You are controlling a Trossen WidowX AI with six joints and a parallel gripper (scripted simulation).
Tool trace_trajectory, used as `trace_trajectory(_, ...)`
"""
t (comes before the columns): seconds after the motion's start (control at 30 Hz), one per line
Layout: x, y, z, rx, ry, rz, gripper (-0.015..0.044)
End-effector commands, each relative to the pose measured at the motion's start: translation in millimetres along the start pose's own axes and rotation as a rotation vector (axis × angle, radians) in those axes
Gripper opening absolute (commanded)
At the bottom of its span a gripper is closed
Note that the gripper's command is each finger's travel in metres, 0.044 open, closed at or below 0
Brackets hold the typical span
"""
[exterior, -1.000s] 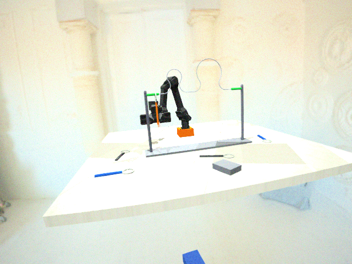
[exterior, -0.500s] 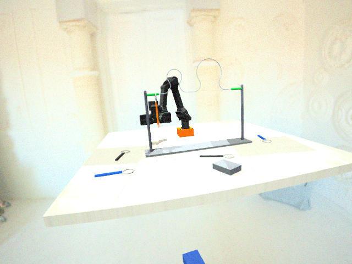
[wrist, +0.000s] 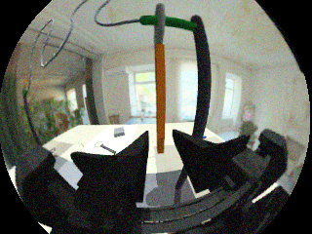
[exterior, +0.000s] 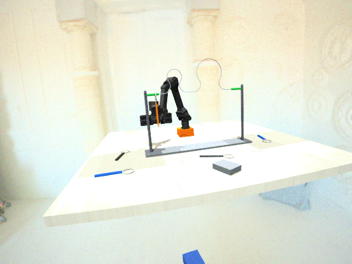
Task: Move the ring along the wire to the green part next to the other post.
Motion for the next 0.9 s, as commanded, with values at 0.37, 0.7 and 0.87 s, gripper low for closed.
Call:
trace_trajectory(0.37,0.7,-0.9,-24.0,-0.002,0.003,-0.002,0.0160)
trace_trajectory(0.7,0.8,-0.9,-24.3,-0.002,0.003,-0.002,0.0160)
trace_trajectory(0.87,0.8,-0.9,-24.3,-0.002,0.003,-0.002,0.0160)
Point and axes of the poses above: the point midway between the two fingers, 35 mm back from their tips, its own z axis back along the fingers, its own x axis across the jaws, y = z × x, the point moved 6 cm from there along z, back along the fingers, and after that the axes turned 13 degrees about z, right-handed, at the moved point
